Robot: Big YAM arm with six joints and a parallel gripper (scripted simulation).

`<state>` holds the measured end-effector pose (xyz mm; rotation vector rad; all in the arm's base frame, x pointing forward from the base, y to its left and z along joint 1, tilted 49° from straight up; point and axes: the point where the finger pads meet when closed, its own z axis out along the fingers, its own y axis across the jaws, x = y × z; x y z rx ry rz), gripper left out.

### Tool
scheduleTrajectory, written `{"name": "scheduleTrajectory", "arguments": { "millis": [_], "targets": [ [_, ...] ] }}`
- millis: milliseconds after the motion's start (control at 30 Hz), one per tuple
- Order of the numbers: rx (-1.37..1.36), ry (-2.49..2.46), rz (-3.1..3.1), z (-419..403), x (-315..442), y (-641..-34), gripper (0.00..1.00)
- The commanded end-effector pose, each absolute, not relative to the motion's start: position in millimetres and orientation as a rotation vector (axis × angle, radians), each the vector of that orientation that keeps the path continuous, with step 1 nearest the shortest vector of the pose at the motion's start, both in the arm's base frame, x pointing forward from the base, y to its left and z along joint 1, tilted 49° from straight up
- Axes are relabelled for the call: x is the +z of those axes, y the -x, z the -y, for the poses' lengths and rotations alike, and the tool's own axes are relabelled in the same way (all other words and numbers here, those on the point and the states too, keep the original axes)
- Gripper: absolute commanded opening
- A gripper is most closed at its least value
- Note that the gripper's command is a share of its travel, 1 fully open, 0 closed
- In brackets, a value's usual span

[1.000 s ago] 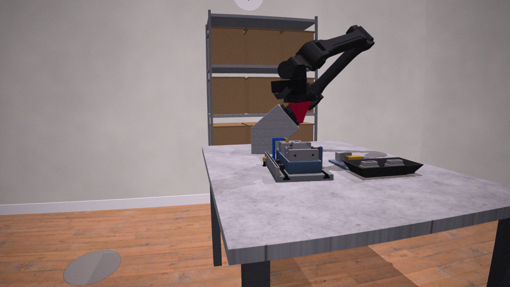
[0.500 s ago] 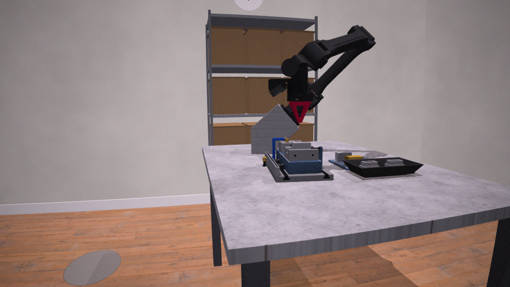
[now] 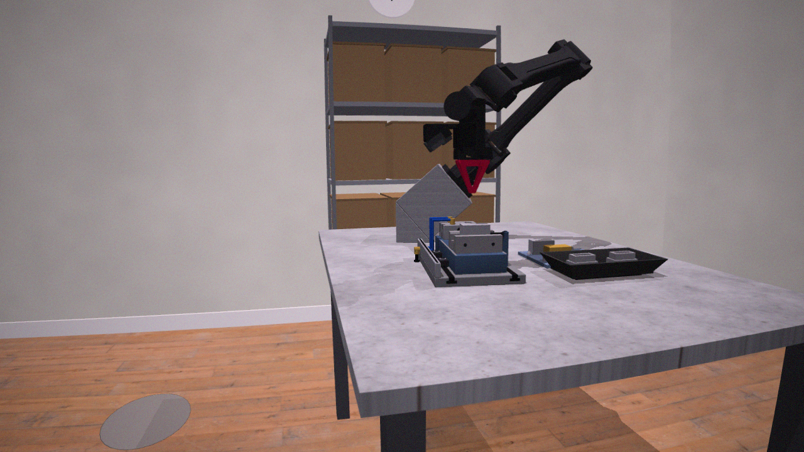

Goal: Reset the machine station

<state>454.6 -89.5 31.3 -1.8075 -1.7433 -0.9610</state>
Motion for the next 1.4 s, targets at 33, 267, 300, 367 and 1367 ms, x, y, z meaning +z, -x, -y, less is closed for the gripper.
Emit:
{"name": "scheduleTrajectory", "arguments": {
  "millis": [33,267,300,367,1367],
  "targets": [
    [-0.959,1.812,1.747,90,27,-460,0.00],
    [-0.964,1.810,1.756,90,30,-461,0.00],
    [-0.964,1.810,1.757,90,30,-461,0.00],
    [-0.963,1.808,1.757,88,30,-461,0.00],
    [-0.954,1.800,1.745,54,1,-464,0.00]
  ]
}}
